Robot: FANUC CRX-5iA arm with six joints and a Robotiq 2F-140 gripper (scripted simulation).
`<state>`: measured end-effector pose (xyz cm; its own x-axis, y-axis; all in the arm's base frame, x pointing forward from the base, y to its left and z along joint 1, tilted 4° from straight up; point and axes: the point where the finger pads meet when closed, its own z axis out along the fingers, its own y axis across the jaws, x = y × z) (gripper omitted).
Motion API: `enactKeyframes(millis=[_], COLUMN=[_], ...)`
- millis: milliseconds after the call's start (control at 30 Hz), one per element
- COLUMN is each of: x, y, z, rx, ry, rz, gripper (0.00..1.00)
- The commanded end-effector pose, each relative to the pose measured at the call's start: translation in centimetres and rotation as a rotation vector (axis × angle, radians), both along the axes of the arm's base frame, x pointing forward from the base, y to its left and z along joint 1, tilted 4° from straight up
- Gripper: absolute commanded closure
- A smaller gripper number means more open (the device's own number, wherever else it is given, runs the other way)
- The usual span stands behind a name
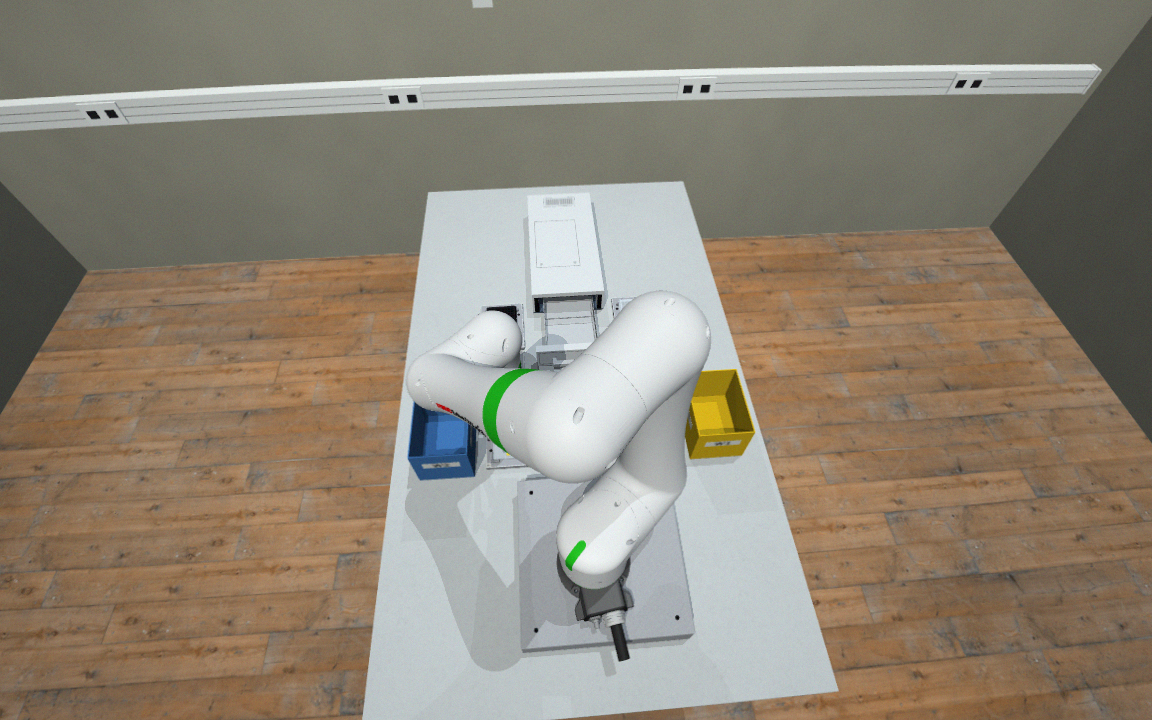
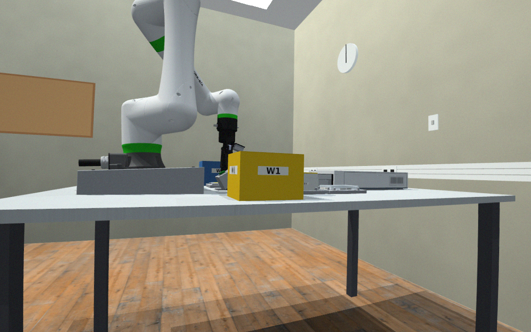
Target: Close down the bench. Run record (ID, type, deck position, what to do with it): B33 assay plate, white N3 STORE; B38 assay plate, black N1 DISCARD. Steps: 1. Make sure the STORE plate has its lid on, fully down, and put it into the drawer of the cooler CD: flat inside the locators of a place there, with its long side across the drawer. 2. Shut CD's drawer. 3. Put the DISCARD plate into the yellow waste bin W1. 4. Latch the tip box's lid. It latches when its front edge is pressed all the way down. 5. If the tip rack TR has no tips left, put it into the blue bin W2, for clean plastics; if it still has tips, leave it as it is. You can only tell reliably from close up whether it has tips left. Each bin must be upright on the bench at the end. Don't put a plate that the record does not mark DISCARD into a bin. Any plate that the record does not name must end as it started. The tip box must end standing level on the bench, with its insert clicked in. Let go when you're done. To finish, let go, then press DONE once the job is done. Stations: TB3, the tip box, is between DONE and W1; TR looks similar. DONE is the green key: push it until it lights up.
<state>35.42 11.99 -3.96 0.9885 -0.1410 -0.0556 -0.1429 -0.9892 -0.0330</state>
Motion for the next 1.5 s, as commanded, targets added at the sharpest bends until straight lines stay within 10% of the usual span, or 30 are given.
enactKeyframes(millis=[0,1133,1167,1467], x=[0.06,0.07,0.07,0.07], y=[0.03,0.03,0.03,0.02], z=[-0.24,-0.09,-0.08,-0.03], rx=[0.0,0.0,0.0,0.0], ry=[-0.001,-0.001,-0.001,-0.001], rz=[0.0,0.0,0.0,0.0], gripper=[0.3,0.41,0.9,0.9])
